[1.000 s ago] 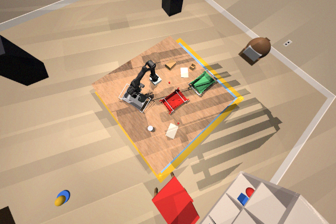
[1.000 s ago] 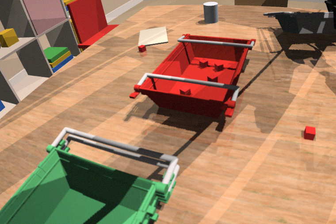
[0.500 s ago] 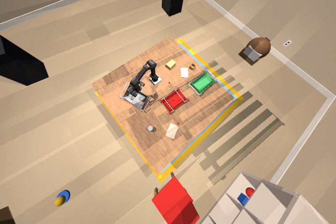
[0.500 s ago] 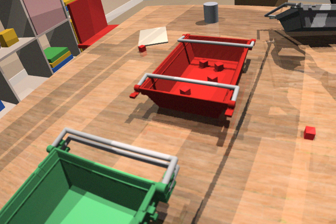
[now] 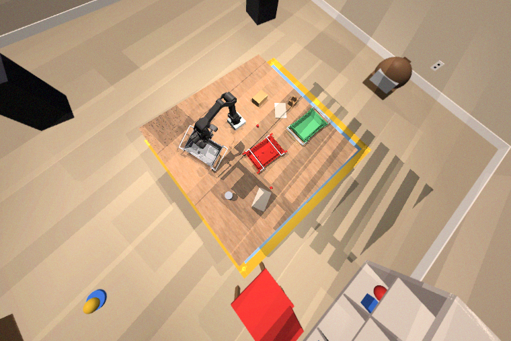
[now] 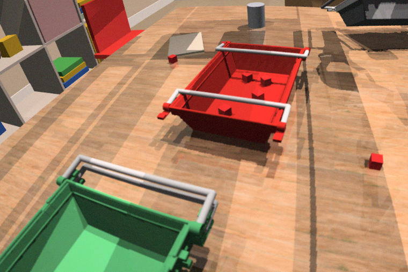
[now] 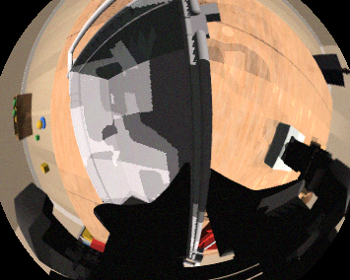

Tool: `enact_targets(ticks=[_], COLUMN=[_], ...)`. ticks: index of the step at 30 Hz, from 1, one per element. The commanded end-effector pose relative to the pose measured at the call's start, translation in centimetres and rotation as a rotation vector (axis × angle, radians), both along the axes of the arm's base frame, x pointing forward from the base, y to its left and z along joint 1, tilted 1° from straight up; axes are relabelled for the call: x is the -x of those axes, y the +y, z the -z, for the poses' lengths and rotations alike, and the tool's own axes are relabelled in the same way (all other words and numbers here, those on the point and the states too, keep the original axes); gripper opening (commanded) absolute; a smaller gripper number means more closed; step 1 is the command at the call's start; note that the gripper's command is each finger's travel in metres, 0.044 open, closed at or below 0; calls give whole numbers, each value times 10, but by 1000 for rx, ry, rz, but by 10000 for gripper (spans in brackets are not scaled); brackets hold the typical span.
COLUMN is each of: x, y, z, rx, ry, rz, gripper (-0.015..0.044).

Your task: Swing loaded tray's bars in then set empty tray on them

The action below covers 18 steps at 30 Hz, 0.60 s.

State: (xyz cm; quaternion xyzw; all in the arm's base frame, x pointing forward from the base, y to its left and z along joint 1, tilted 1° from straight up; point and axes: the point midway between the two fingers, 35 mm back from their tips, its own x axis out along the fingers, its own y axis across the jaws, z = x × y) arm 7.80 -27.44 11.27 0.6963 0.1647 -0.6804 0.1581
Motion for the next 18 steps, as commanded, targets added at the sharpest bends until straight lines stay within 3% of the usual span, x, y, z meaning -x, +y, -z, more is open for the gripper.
enact_targets(ticks=[1,18], x=[-3,-10], y=[-13,-41], z=[-20,-71], rx=[29,31], ry=[-7,-8], rz=[-3,-3], gripper=[0,0])
